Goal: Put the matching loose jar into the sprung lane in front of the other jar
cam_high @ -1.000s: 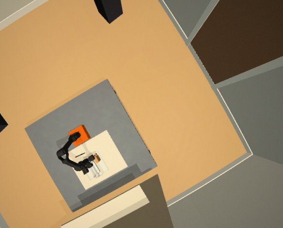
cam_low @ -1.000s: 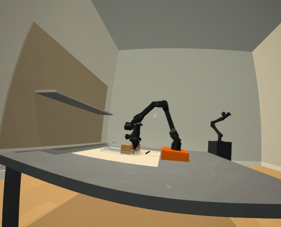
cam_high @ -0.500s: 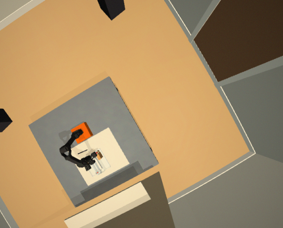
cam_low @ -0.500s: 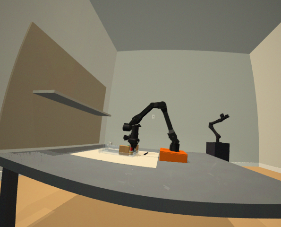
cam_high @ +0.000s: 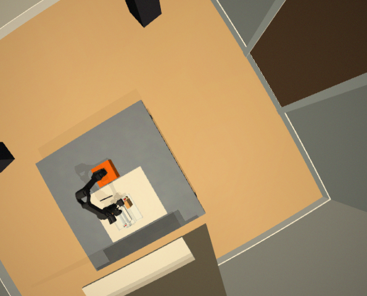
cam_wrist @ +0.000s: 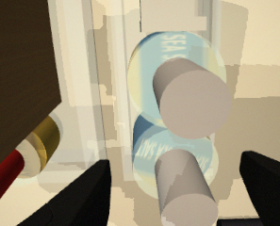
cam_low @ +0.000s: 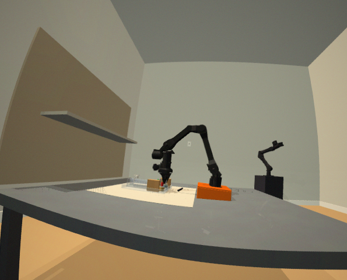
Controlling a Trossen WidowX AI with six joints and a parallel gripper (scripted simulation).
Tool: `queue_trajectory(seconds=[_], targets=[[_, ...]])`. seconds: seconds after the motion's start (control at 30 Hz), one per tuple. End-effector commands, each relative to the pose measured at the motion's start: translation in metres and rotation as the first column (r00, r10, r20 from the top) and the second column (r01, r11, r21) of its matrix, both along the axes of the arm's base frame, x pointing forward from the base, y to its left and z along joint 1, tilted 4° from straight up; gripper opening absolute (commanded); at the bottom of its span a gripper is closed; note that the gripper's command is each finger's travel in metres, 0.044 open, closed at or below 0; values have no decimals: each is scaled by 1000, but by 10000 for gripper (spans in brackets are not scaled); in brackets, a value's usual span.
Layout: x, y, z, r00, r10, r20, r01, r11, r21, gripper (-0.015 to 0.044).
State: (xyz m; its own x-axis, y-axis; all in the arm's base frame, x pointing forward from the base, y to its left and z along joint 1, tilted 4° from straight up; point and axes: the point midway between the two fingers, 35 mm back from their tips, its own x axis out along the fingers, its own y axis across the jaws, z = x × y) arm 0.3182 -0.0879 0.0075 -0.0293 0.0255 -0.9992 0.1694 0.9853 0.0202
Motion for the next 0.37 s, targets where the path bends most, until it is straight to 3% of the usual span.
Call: queue_trajectory(seconds=[0.0, 0.33], targets=[[-2, 0, 3, 1000, -2, 1, 2, 1000, 1, 272], [-34, 5, 6, 1000, -2, -1, 2, 1000, 1, 272]])
